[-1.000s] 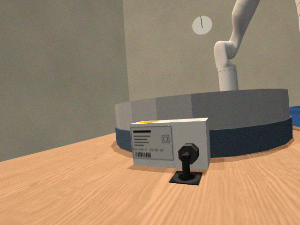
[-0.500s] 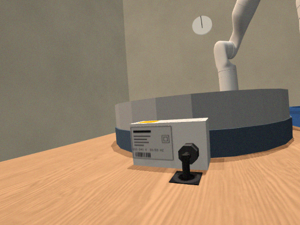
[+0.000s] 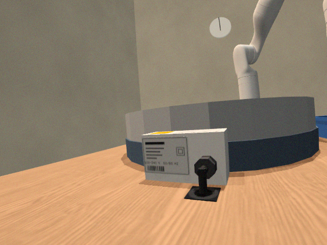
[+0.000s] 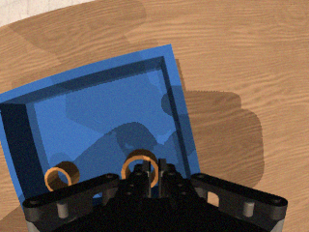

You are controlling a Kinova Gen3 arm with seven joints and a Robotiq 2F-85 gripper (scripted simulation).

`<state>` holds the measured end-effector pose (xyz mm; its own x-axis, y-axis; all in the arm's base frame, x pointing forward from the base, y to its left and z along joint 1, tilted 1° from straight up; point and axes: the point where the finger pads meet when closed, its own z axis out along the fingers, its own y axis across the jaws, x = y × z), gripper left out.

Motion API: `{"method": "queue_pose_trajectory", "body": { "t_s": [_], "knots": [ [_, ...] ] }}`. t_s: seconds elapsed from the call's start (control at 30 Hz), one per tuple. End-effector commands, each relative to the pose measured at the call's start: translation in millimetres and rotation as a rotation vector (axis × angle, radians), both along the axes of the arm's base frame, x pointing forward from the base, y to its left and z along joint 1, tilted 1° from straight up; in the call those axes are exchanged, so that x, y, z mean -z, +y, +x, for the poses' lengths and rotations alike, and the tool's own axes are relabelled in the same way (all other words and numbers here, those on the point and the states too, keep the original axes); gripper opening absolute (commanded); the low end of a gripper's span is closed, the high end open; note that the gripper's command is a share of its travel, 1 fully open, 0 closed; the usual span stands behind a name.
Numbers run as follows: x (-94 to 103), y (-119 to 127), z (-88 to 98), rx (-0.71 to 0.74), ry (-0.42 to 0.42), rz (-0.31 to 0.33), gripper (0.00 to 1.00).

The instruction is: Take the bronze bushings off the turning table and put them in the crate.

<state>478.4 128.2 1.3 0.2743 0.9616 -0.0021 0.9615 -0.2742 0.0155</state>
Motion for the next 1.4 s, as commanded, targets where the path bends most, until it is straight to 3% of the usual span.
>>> {"method": "queue_pose_trajectory", "body": {
  "t_s": [0.0,1.37],
  "knots": [
    [4.2,-0.6,-0.3,0.001,0.002,-0.001,0.0],
    [23.0,-0.7,-0.1,0.001,0.002,-0.001,0.0]
  ]
}}
